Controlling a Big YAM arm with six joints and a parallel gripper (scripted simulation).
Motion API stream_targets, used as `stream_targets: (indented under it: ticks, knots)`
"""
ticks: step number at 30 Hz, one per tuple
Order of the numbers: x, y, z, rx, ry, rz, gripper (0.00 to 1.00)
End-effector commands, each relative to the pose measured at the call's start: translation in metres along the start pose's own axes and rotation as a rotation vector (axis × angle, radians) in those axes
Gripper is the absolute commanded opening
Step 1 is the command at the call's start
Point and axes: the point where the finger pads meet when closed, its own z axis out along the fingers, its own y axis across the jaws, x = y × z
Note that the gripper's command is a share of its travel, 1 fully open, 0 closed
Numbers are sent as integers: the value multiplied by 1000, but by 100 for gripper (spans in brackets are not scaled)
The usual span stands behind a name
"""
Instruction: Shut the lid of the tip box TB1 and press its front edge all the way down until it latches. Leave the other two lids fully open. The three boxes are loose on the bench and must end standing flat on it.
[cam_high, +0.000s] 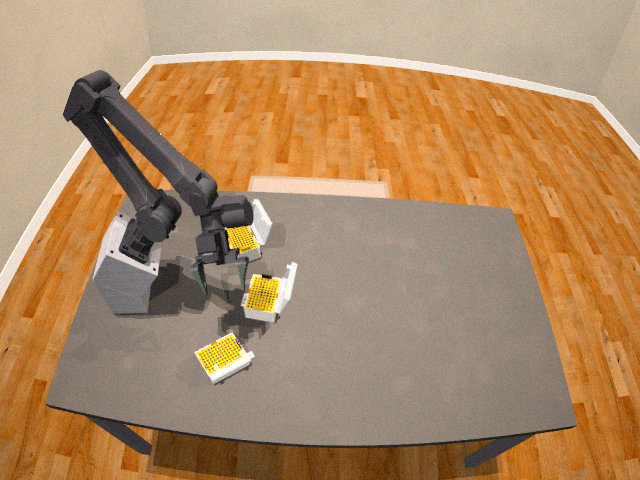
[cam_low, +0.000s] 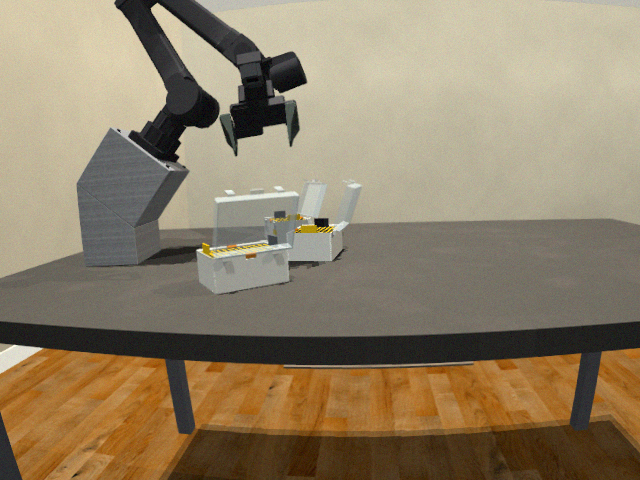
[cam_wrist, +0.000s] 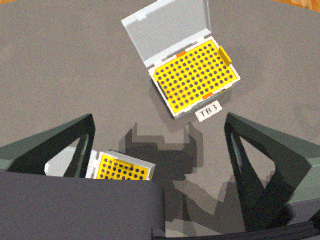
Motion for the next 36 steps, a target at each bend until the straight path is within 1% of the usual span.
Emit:
stream_targets:
  ticks: [1, 2, 3, 4, 5, 7, 8, 9, 10, 11, 12, 14, 15, 16, 17, 19, 20, 21, 22, 24, 30, 32, 35, 36]
  knots:
    - [2, -13, -10, 28, 6, 29, 100]
    - [-9, 5, -20, 20, -14, 48, 100]
    - [-10, 0, -22, 34, -20, 47, 100]
    - [0, -27, -15, 74, -11, 23, 100]
    - [-11, -9, -25, 65, -32, 43, 100]
    - [-11, -9, -25, 65, -32, 43, 100]
    - [-10, -17, -26, 83, -37, 37, 100]
    - [-13, -17, -30, 105, -52, 37, 100]
    - [-14, -21, -32, 117, -58, 35, 100]
    - [-5, -50, -25, 159, -51, 6, 100]
    - [-6, -54, -26, 160, -51, 6, 100]
    - [-6, -55, -26, 160, -51, 6, 100]
    - [-13, -40, -32, 133, -55, 24, 100]
    - [-16, -34, -35, 122, -57, 31, 100]
    - [-15, -34, -35, 122, -57, 31, 100]
    - [-11, -43, -31, 147, -53, 14, 100]
    - [-11, -43, -30, 150, -53, 12, 100]
    - [-1, -53, -21, 158, -51, 7, 100]
    - [2, -54, -17, 158, -51, 7, 100]
    - [2, -54, -17, 158, -51, 7, 100]
    - [23, -58, 5, 159, -48, 6, 100]
    - [25, -62, 13, 171, -62, 19, 100]
    - [40, -63, 23, 162, -47, 7, 100]
    - [42, -64, 27, 164, -50, 9, 100]
